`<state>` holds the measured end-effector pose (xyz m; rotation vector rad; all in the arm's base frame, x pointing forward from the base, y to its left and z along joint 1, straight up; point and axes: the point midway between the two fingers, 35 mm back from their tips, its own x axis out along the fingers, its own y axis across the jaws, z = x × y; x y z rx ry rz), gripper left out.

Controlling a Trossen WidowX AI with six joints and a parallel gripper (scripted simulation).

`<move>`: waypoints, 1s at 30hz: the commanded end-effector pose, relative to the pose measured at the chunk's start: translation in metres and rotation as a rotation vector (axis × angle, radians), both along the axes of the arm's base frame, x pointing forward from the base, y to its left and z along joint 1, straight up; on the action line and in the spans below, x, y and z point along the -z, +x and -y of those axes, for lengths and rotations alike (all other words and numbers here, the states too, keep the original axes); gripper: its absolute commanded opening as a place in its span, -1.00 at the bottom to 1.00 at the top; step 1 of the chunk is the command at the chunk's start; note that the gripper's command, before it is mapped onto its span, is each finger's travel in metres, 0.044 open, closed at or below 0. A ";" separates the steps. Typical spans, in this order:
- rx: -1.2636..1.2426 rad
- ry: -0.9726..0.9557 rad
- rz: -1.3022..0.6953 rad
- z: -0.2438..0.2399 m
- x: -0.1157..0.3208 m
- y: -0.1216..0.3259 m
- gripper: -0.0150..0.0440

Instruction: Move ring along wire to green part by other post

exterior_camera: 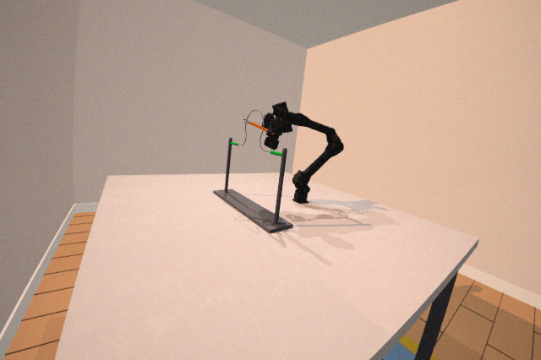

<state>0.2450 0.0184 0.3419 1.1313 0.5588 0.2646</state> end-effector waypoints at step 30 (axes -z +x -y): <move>0.007 -0.422 0.033 0.008 0.010 0.000 -1.00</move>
